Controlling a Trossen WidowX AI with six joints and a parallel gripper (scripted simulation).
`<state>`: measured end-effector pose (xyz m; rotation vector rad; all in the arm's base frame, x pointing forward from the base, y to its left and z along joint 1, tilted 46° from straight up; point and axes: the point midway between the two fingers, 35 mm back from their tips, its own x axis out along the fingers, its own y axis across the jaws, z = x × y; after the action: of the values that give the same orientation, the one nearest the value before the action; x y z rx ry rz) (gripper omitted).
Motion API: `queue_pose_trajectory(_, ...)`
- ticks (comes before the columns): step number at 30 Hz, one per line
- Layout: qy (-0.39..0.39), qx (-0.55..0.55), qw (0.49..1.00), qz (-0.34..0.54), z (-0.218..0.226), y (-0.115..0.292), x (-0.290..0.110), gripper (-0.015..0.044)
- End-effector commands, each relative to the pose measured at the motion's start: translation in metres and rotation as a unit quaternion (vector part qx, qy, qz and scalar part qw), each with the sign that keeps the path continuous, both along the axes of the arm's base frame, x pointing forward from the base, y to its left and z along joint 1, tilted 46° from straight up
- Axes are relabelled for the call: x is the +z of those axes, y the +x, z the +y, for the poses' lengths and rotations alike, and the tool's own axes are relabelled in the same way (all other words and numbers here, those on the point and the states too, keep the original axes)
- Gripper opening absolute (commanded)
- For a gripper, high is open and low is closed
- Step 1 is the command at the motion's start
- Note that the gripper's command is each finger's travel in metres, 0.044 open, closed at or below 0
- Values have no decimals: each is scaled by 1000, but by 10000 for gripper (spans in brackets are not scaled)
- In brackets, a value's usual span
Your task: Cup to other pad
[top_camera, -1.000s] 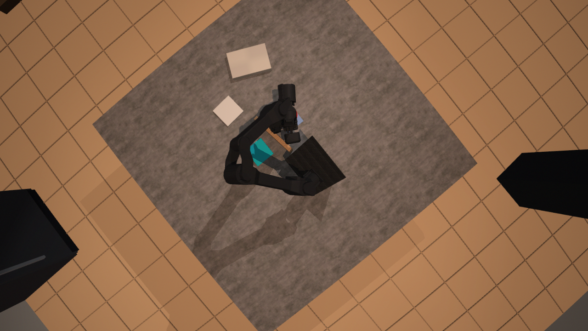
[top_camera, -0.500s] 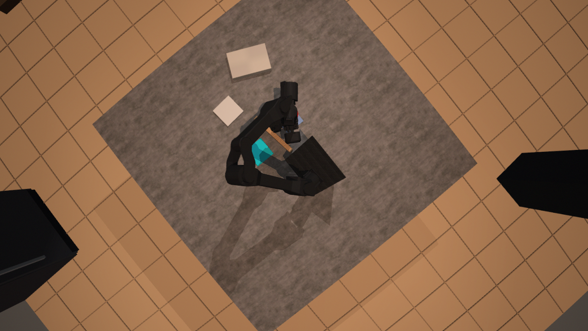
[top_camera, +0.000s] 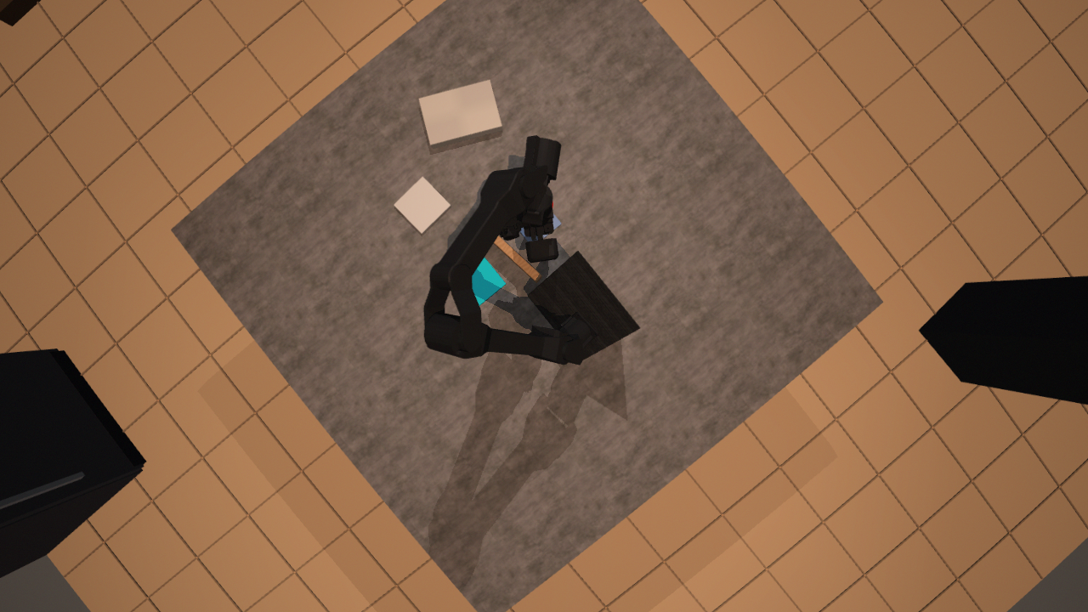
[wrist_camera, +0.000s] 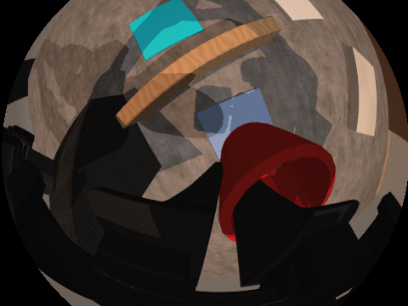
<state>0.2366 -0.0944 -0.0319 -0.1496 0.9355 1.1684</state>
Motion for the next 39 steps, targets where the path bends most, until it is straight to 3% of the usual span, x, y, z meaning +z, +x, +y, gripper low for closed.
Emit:
queue_pose_trajectory(1, -6, 5, 1000, -5, -7, -1, 7, 0)
queue_pose_trajectory(39, -4, 3, 1000, -4, 10, -3, 23, 0)
